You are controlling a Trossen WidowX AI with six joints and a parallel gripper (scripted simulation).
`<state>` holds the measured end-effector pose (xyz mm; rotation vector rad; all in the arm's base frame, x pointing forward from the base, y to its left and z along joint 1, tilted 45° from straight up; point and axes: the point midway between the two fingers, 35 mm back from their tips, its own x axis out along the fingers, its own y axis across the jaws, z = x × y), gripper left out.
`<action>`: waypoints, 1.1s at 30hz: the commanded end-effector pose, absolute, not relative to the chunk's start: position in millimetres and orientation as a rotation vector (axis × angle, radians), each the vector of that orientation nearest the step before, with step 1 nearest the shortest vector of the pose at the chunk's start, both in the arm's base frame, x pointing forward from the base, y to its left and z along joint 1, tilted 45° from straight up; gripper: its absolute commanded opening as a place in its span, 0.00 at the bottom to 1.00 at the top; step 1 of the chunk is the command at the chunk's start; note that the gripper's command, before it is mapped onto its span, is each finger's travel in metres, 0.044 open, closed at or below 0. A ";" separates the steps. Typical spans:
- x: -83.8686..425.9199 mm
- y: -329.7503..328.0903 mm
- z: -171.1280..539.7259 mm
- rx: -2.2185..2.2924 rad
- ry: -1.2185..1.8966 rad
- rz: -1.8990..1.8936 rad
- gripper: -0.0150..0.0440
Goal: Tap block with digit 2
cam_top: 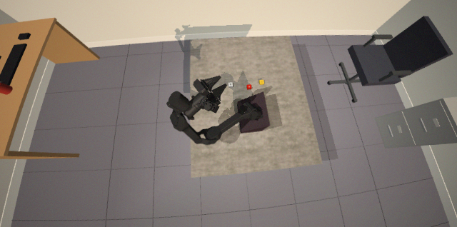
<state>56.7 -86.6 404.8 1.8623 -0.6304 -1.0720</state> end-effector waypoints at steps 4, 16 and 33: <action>72.5 -100.8 396.5 1.809 -0.492 -1.108 0.93; 198.0 -178.3 303.9 1.407 0.448 -1.031 0.93; 306.8 -174.4 94.5 0.905 1.285 -0.285 0.93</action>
